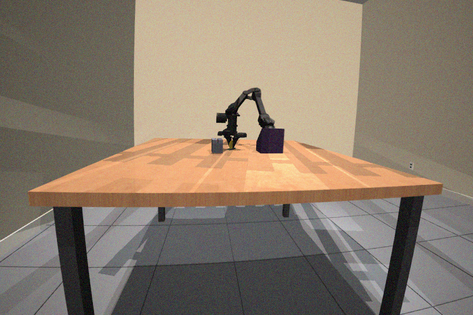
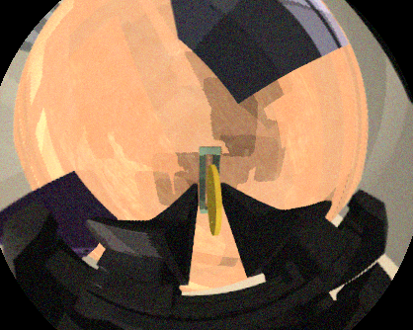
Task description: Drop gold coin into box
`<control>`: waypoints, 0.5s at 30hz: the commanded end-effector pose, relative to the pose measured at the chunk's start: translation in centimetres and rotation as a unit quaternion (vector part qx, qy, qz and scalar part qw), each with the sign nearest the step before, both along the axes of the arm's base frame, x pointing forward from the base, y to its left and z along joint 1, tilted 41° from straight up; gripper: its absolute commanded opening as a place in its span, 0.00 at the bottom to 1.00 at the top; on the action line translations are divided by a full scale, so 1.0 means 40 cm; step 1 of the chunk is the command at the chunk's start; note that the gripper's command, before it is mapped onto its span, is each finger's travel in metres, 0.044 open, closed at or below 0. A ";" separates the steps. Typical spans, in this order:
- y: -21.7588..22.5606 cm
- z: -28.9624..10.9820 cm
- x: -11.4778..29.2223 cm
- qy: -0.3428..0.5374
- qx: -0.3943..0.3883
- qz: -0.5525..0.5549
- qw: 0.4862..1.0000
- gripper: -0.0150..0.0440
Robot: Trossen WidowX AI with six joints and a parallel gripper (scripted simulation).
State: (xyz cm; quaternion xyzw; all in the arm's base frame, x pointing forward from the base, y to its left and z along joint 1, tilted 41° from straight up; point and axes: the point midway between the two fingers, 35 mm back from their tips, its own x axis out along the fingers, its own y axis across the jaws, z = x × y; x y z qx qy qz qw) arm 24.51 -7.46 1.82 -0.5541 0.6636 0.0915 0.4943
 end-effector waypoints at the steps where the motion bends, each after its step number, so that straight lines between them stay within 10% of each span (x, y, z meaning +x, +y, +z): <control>1: -0.003 0.000 0.000 0.001 -0.003 0.002 1.000 0.30; 15: 0.008 0.009 0.001 0.001 -0.002 0.002 1.000 0.25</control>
